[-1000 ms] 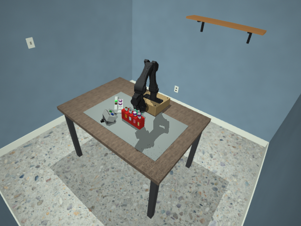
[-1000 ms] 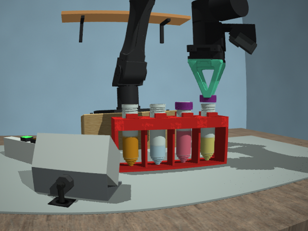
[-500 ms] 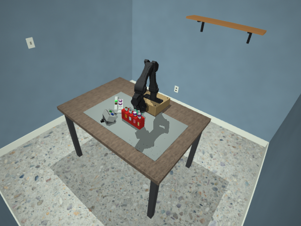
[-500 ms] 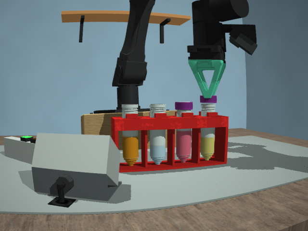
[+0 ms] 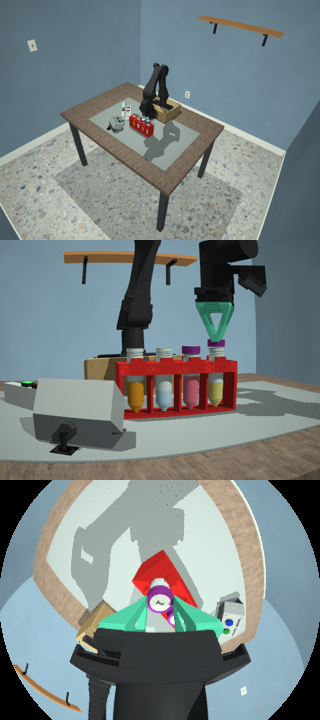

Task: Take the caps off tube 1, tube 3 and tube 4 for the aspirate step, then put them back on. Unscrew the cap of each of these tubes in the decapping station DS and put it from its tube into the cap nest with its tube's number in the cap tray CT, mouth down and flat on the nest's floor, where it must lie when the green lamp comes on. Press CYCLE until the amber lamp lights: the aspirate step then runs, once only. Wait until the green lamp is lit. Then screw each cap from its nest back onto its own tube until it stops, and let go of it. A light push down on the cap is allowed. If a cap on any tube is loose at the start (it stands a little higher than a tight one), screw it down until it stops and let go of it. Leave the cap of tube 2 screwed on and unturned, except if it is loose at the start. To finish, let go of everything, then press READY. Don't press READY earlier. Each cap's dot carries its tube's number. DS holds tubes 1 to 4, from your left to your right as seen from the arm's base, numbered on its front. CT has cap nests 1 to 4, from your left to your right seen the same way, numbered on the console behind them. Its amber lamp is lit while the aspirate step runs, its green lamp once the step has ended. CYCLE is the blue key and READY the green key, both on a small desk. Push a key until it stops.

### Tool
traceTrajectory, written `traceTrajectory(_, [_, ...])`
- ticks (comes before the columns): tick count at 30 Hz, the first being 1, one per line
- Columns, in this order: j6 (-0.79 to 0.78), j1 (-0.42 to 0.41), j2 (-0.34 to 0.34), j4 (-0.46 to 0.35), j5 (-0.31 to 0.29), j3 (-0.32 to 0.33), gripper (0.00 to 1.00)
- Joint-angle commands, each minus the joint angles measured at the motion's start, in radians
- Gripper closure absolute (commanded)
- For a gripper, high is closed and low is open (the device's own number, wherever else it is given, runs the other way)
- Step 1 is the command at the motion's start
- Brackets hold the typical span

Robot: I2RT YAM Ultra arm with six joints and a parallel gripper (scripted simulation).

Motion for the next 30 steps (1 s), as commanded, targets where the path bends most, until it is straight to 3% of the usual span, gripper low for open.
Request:
traceTrajectory(1, [0.002,0.001,-0.008,0.002,-0.002,0.003,1.0])
traceTrajectory(30, [0.004,0.003,0.001,0.028,-0.003,-0.015,1.0])
